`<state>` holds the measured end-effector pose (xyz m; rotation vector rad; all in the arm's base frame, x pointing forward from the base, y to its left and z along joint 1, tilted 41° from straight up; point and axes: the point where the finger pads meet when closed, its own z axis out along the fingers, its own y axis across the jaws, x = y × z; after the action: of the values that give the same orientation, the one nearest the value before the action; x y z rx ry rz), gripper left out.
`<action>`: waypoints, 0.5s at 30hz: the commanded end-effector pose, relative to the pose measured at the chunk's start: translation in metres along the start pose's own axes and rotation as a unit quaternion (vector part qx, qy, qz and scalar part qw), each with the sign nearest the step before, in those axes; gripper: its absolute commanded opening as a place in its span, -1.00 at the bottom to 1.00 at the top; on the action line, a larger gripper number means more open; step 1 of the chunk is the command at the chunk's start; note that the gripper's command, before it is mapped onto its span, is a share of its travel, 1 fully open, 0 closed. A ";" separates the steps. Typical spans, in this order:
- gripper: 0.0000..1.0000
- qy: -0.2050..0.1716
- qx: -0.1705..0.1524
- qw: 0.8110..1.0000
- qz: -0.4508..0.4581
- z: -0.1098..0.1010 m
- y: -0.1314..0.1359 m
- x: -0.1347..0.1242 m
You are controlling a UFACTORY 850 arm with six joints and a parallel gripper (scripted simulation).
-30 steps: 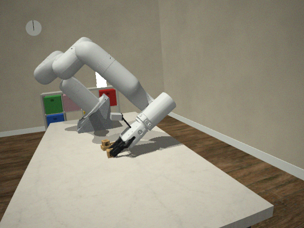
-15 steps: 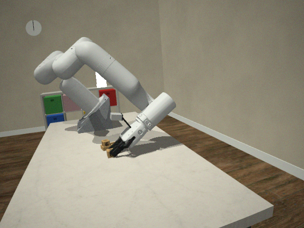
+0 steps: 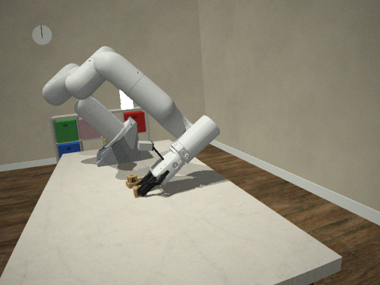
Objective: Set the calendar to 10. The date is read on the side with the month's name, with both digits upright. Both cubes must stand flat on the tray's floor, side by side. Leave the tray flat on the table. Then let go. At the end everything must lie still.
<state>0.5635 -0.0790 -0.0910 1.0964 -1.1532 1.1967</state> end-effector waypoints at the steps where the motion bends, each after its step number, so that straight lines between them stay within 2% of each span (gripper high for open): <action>1: -0.47 0.000 0.000 1.000 0.001 -0.001 -0.001 0.002; 10: -0.47 0.000 0.000 1.000 0.001 -0.011 -0.001 0.015; 15: -0.47 0.000 0.000 1.000 0.001 -0.022 -0.001 0.032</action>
<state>0.5646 -0.0613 -0.0705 1.0963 -1.1523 1.1961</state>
